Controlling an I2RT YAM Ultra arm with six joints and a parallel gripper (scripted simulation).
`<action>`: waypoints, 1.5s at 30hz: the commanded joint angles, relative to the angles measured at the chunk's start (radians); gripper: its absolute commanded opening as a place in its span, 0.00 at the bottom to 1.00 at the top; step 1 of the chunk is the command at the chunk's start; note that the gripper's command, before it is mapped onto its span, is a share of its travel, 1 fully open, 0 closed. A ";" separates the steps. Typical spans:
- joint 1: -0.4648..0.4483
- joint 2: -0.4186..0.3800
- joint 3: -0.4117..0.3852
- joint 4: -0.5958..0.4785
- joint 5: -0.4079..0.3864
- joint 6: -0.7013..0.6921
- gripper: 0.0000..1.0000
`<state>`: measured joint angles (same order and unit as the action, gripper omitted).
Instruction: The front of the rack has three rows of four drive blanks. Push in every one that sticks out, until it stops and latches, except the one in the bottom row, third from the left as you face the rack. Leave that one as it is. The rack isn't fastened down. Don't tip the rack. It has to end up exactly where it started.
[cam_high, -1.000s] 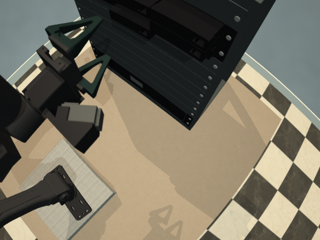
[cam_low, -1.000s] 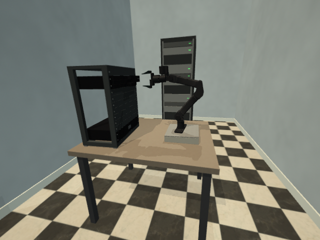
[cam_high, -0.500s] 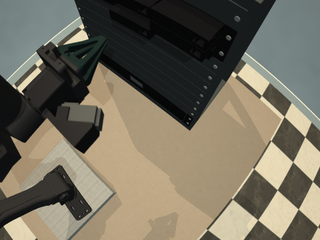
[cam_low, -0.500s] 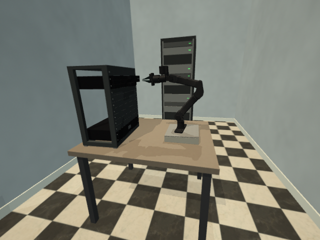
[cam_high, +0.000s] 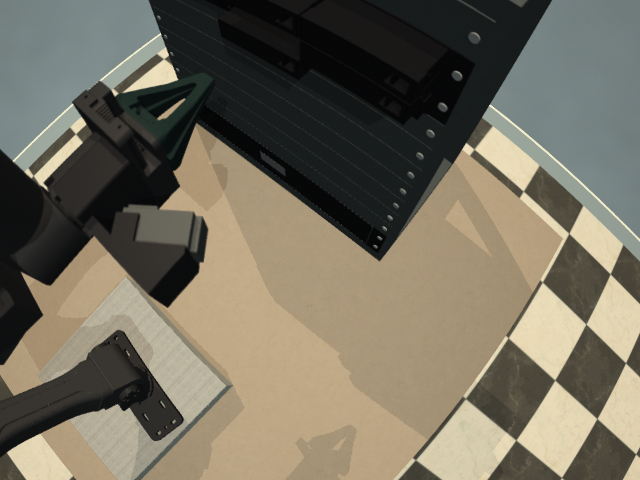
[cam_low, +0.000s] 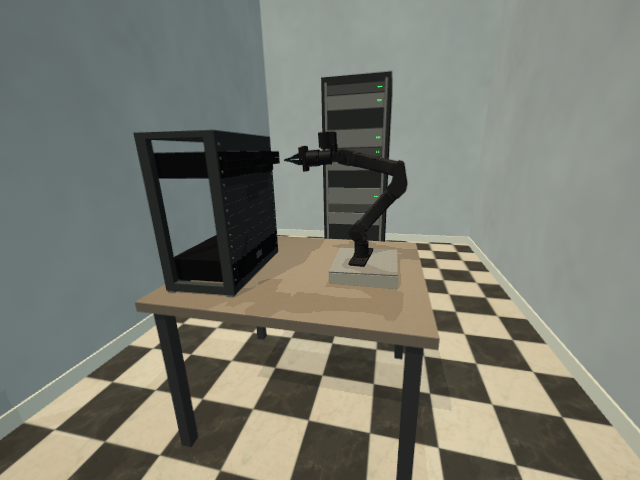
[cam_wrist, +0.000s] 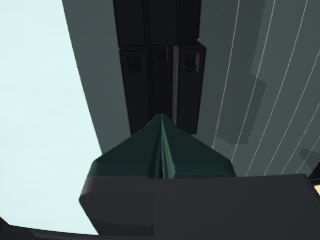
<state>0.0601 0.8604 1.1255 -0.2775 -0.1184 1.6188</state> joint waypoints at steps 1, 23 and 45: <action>0.004 -0.010 0.042 0.026 0.009 -0.015 0.00; 0.004 -0.010 0.042 0.026 0.009 -0.015 0.00; 0.130 0.156 0.191 0.021 0.148 -0.020 0.00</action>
<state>0.2035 0.9550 1.2770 -0.3077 0.0132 1.6150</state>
